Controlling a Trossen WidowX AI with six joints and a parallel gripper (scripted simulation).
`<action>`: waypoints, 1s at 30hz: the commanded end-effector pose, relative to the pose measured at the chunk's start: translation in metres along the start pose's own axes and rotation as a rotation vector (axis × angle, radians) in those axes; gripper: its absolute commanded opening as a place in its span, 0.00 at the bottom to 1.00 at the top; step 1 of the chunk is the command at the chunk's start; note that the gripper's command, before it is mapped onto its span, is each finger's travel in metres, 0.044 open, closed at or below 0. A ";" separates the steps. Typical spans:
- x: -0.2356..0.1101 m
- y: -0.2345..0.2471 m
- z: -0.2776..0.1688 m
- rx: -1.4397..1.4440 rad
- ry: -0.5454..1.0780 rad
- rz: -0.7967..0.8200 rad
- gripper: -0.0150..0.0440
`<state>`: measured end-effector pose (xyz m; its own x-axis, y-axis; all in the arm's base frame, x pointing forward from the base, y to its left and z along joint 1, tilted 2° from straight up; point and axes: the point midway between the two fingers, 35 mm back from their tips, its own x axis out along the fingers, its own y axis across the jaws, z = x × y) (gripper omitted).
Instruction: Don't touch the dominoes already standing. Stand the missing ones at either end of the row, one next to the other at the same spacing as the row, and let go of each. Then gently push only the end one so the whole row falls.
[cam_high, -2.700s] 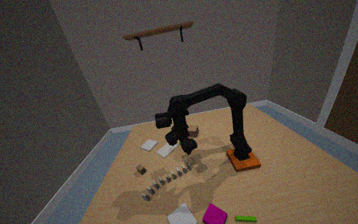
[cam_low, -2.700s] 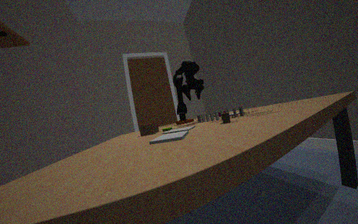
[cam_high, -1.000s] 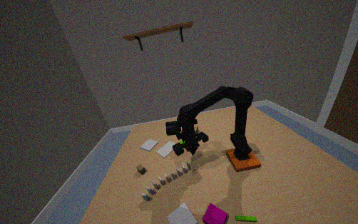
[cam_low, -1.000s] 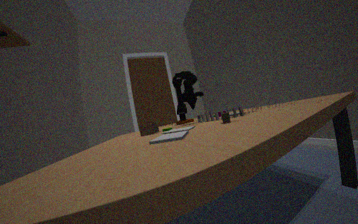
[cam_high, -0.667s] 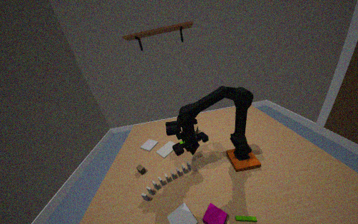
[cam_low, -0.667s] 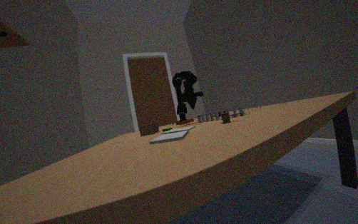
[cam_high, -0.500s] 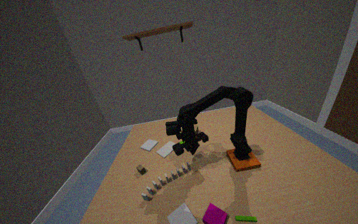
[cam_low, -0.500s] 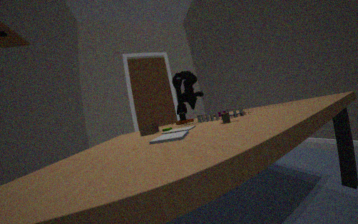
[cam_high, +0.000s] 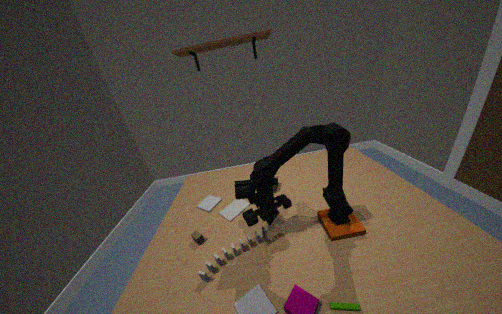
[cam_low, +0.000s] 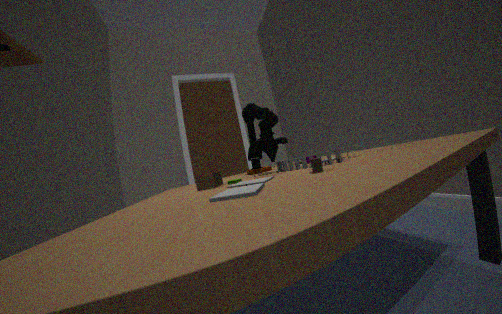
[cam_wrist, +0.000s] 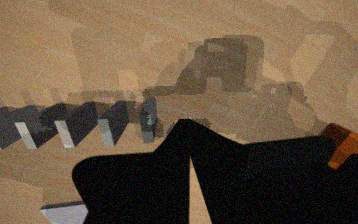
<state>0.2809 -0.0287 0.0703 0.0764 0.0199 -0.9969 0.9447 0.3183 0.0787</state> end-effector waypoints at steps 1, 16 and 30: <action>0.034 -0.010 -0.003 0.001 0.015 -0.021 0.25; 0.034 0.008 -0.003 0.001 0.015 -0.020 0.25; 0.034 0.031 -0.004 0.001 0.015 -0.018 0.25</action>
<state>0.3038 -0.0178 0.0370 0.0480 0.0255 -0.9985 0.9464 0.3185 0.0536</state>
